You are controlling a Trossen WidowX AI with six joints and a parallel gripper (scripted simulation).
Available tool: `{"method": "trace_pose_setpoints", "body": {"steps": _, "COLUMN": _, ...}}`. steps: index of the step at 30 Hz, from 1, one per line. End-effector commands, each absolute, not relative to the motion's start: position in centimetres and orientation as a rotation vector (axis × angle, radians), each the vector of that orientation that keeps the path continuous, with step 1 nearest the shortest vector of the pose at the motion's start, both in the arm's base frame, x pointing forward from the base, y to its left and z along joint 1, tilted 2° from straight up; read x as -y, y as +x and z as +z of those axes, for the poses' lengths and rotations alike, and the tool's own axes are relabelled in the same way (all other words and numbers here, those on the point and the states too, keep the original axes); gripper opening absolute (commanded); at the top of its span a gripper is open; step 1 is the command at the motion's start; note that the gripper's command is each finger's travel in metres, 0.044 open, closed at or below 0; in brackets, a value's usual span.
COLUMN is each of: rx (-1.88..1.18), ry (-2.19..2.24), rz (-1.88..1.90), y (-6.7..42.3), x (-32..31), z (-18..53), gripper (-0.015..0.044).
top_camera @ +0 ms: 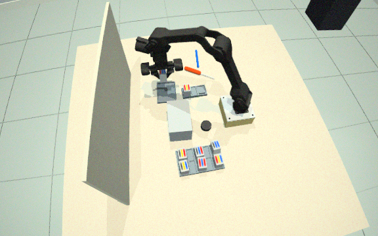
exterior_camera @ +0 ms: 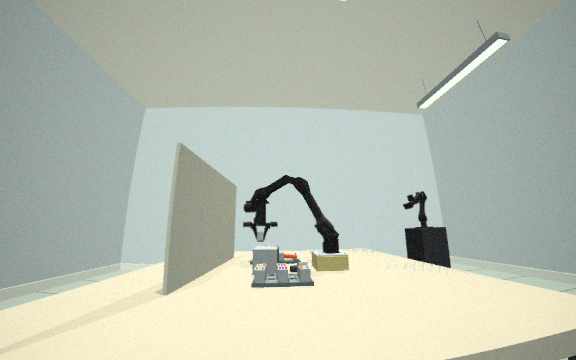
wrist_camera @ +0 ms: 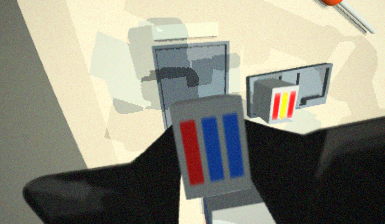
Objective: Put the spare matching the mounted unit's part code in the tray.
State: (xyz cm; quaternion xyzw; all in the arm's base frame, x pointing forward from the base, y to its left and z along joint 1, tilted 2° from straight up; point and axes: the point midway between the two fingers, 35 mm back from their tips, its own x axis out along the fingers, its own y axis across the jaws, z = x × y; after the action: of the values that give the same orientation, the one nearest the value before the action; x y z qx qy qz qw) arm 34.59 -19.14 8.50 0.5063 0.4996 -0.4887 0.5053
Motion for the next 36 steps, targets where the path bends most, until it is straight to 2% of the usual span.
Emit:
{"method": "trace_pose_setpoints", "body": {"steps": 1, "rx": -1.201, "ry": 1.229, "rz": -1.181, "y": 34.7, "x": 19.1, "z": 8.1, "gripper": 0.0000}}
{"method": "trace_pose_setpoints", "body": {"steps": 36, "rx": -1.201, "ry": 1.229, "rz": -1.181, "y": 34.8, "x": 19.1, "z": 4.9, "gripper": 0.0000}}
